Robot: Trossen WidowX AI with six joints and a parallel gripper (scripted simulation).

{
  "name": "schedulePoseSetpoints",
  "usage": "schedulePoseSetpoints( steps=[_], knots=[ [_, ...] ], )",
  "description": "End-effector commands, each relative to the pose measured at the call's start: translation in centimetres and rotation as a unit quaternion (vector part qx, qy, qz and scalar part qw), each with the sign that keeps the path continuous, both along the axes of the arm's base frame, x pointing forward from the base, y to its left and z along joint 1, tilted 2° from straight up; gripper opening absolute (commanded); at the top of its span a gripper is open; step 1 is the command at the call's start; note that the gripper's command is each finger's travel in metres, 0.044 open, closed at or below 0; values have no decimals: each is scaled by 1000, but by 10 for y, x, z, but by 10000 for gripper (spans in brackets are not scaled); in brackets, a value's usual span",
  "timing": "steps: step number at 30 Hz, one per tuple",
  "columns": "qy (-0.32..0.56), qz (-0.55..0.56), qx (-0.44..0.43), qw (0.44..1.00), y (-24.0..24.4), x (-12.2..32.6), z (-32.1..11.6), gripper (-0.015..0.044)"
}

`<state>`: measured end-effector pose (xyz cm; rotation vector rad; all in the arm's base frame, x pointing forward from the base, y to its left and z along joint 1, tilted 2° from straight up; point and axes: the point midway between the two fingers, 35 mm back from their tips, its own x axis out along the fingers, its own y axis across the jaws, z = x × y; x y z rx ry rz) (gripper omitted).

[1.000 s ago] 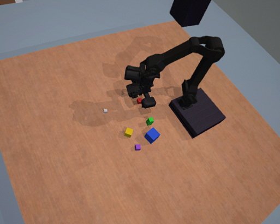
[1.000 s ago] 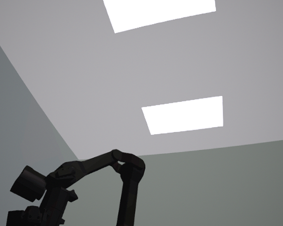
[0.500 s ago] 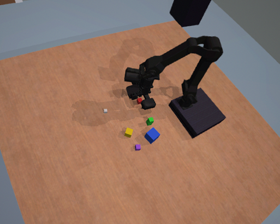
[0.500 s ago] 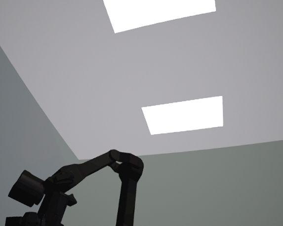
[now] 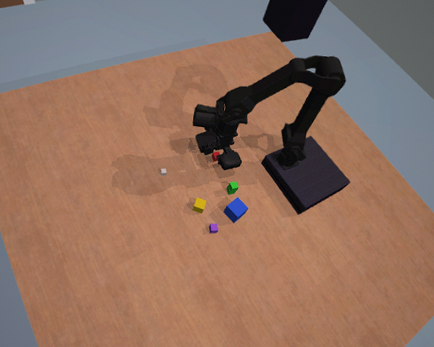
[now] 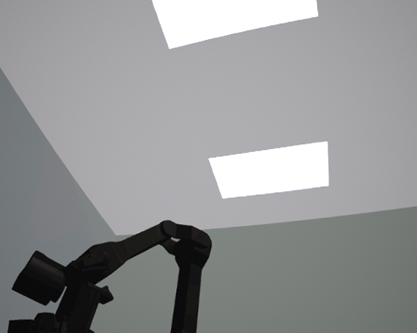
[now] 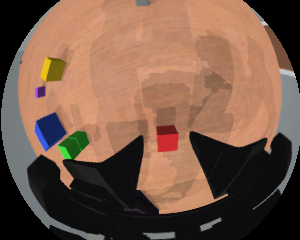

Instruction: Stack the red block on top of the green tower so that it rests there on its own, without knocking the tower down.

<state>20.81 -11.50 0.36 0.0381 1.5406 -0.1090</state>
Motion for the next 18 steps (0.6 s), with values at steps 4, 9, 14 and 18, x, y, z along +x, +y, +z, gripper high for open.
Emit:
schedulePoseSetpoints(
  steps=[4, 9, 14, 18],
  knots=[
    [0, 2, 2, 1000, 1, 0, 0, 99],
    [0, 2, 2, 1000, 1, 0, 0, 46],
    [0, 2, 2, 1000, 1, 0, 3, 0],
    [0, 2, 2, 1000, 1, 0, 18, 0]
  ],
)
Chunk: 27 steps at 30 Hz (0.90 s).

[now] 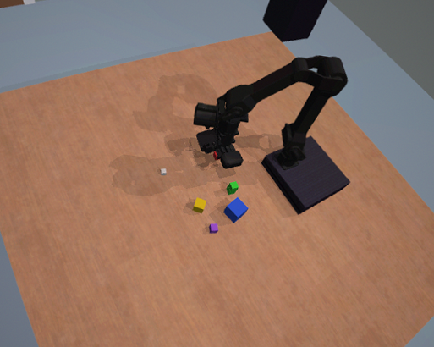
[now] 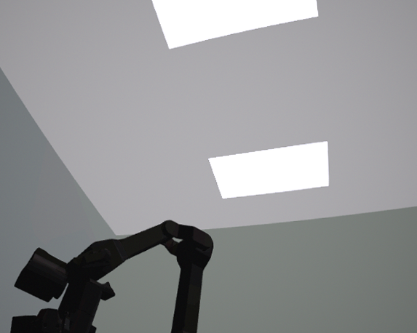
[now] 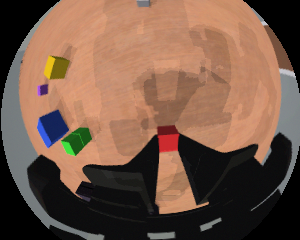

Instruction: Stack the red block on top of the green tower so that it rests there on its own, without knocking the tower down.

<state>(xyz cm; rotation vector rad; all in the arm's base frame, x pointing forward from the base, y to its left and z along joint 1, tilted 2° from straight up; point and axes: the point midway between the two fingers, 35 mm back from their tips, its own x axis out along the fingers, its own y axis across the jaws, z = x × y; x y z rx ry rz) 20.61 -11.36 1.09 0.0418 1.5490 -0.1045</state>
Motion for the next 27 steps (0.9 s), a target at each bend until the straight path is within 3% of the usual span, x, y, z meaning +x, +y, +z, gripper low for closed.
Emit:
schedulePoseSetpoints(
  steps=[1, 18, 27],
  knots=[
    [-5, 2, -1, 1000, 0, 2, 16, 0],
    [-5, 2, -1, 1000, 3, 0, 104, 0],
    [-5, 2, -1, 1000, 3, 0, 110, 0]
  ],
)
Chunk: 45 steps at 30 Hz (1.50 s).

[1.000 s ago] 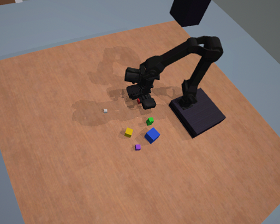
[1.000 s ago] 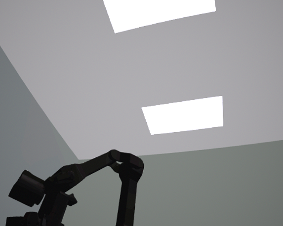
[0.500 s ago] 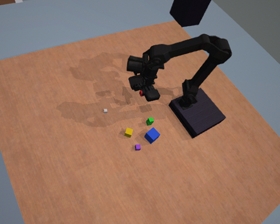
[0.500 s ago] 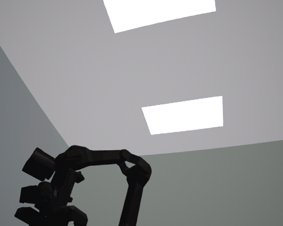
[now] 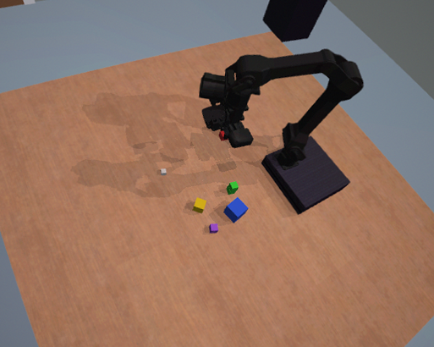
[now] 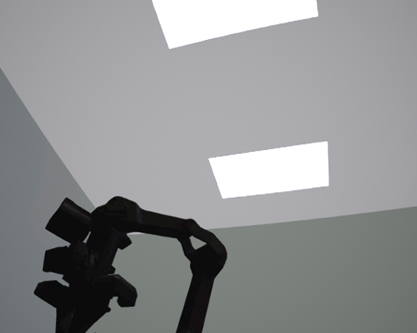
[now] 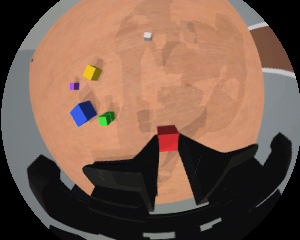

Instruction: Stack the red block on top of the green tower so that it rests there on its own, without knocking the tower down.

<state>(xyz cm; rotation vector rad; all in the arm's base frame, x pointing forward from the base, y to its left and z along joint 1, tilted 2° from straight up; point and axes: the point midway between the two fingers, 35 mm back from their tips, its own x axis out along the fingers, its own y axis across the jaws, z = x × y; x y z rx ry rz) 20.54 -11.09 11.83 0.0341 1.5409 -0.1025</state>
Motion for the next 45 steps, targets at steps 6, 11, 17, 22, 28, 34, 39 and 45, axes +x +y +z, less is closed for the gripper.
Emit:
schedulePoseSetpoints(
  steps=[6, 11, 17, 22, 28, 34, 39, 45],
  knots=[
    [-1, -1, 2, 1000, 17, 6, 2, 0],
    [-1, -1, 4, 1000, 36, 11, 2, 0],
    [-1, -1, 5, 1000, 59, 14, 1, 0],
    [-1, -1, 6, 1000, 79, 15, 0, 0],
    [-1, -1, 7, 1000, 101, 14, -1, 0],
    [-1, -1, 8, 1000, 124, 11, -2, 0],
    [-1, -1, 8, 1000, 133, 9, -3, 0],
    [-1, -1, 8, 1000, 132, 10, -26, 0]
  ],
)
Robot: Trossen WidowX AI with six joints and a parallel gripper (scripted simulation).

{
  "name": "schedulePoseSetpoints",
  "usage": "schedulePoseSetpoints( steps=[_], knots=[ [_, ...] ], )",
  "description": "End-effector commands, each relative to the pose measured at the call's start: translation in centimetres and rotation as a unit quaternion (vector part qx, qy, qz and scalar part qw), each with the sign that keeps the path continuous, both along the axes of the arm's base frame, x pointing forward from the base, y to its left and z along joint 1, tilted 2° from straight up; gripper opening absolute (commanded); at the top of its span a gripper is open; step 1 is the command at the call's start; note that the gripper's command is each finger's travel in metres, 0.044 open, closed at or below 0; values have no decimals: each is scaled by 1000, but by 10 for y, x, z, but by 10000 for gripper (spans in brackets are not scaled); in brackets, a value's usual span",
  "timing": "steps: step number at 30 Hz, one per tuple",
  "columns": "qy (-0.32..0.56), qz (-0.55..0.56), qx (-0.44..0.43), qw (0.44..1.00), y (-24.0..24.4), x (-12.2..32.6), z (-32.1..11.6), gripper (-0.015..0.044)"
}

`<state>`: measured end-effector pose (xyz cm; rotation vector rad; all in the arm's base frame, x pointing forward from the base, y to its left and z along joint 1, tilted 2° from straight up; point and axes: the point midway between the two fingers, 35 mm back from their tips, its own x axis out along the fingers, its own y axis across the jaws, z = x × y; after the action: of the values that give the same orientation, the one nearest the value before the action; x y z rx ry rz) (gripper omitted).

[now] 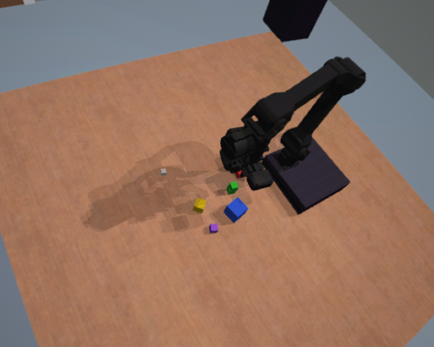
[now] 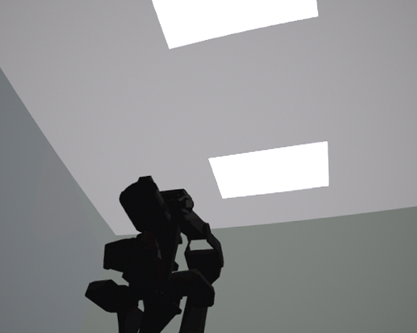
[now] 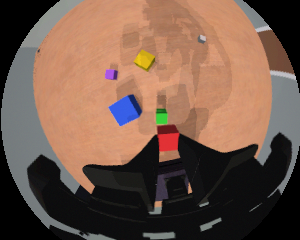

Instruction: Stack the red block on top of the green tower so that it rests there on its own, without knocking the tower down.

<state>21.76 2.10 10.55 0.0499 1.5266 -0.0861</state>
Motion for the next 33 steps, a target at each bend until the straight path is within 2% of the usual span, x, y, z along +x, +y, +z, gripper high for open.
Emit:
schedulePoseSetpoints(
  steps=[1, 17, 33],
  knots=[
    [6, -2, -2, 1000, 0, -2, -18, 0],
    [7, -2, -2, 1000, -2, -2, -63, 0],
    [7, -2, -2, 1000, -2, -2, -63, 0]
  ],
)
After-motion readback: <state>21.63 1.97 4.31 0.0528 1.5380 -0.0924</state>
